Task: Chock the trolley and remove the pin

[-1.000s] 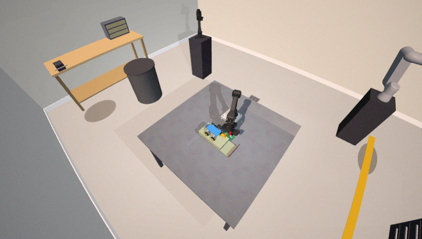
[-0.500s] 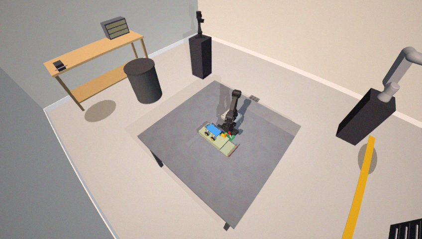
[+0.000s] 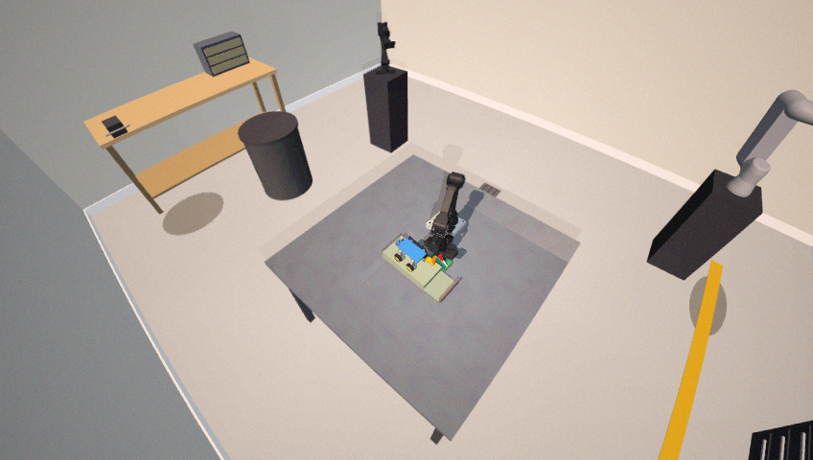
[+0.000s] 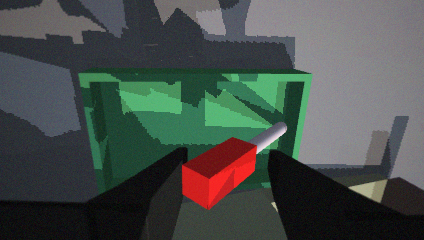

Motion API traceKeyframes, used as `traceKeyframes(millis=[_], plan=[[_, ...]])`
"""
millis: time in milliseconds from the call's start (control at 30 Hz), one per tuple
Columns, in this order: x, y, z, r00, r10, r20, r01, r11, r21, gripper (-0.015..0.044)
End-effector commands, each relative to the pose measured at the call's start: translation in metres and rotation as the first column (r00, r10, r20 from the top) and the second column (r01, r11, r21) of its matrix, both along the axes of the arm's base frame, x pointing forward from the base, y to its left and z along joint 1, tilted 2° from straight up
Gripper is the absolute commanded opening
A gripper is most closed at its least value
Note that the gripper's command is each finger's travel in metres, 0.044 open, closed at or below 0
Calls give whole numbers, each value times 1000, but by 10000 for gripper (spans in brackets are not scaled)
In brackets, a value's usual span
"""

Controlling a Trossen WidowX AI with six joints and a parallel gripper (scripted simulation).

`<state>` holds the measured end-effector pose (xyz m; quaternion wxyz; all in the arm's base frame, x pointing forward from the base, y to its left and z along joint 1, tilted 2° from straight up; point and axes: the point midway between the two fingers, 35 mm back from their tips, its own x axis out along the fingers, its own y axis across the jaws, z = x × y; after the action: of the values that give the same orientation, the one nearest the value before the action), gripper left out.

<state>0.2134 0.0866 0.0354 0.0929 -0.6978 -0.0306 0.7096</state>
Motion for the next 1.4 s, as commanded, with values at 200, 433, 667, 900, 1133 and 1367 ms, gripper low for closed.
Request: traceKeyframes(millis=[200, 433, 667, 900, 1133, 1367], plan=[[-1, -6, -4, 1000, 3, 2, -3, 1000, 5, 190], [-1, -10, -7, 1000, 3, 2, -3, 1000, 5, 190], [-1, -14, -10, 1000, 3, 2, -3, 1000, 4, 190], [-2, -18, -13, 1000, 3, 2, -3, 1000, 4, 190], [-3, -20, -17, 1000, 3, 2, -3, 1000, 4, 190], [-2, -20, -14, 1000, 0, 4, 0, 1000, 0, 340]])
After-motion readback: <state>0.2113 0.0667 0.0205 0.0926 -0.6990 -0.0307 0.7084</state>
